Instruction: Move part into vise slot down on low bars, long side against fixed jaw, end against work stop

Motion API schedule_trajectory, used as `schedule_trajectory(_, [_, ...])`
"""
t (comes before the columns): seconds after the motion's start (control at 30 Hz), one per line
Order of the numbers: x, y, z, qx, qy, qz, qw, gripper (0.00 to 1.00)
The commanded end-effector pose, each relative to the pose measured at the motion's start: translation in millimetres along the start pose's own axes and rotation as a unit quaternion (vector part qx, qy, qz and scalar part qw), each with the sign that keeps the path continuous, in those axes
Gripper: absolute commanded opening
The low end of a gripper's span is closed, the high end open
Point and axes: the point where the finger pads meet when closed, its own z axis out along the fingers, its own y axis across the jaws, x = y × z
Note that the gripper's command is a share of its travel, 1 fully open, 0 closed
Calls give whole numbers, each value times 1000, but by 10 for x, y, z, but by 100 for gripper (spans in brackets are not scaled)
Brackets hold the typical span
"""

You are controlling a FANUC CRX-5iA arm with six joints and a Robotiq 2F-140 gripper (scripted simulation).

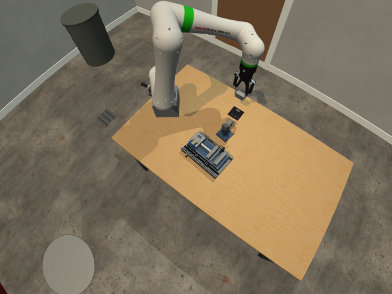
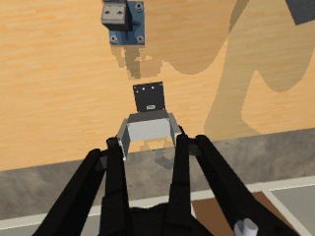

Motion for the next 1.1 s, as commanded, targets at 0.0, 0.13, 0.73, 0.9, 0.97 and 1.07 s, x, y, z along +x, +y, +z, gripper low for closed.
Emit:
schedule_trajectory(0.0, [-1, -1, -40, 0, 0, 0, 1000, 0])
schedule_trajectory(0.13, [-1, -1, -74, 0, 0, 0, 1000, 0])
schedule_trajectory(0.73, [-1, -1, -92, 0, 0, 0, 1000, 0])
schedule_trajectory(0.9, [-1, -1, -92, 0, 0, 0, 1000, 0])
schedule_trajectory(0.97, [-1, -1, -92, 0, 0, 0, 1000, 0])
schedule_trajectory(1.07, [-1, -1, -92, 0, 0, 0, 1000, 0])
